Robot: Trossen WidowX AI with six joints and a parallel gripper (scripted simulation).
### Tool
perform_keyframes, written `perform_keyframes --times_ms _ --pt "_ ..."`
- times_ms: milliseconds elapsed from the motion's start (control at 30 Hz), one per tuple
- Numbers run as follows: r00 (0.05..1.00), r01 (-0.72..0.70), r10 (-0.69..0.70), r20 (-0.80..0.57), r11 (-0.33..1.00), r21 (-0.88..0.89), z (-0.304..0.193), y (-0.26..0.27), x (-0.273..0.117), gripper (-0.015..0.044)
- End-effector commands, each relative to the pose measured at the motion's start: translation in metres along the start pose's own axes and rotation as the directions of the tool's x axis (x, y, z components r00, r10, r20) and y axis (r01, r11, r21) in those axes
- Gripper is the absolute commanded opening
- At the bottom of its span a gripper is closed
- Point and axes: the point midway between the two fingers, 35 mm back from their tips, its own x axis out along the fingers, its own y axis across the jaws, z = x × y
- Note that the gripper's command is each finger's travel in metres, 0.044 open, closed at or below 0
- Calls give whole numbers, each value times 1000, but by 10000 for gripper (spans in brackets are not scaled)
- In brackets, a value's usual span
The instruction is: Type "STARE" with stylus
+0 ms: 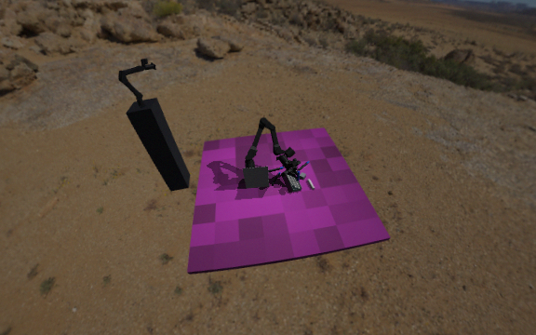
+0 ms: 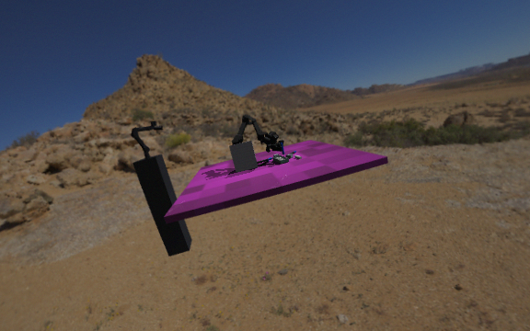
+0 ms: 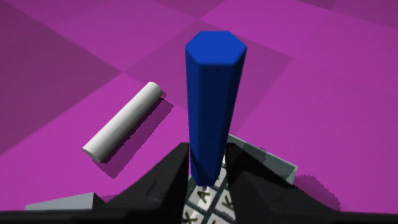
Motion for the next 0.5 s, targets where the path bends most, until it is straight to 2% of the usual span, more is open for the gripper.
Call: perform_keyframes --times_ms 0,467 --pt "1000 -4 4 6 1000 4 1 3 1 81" --pt "1000 -4 4 5 1000 4 -9 3 7 81"
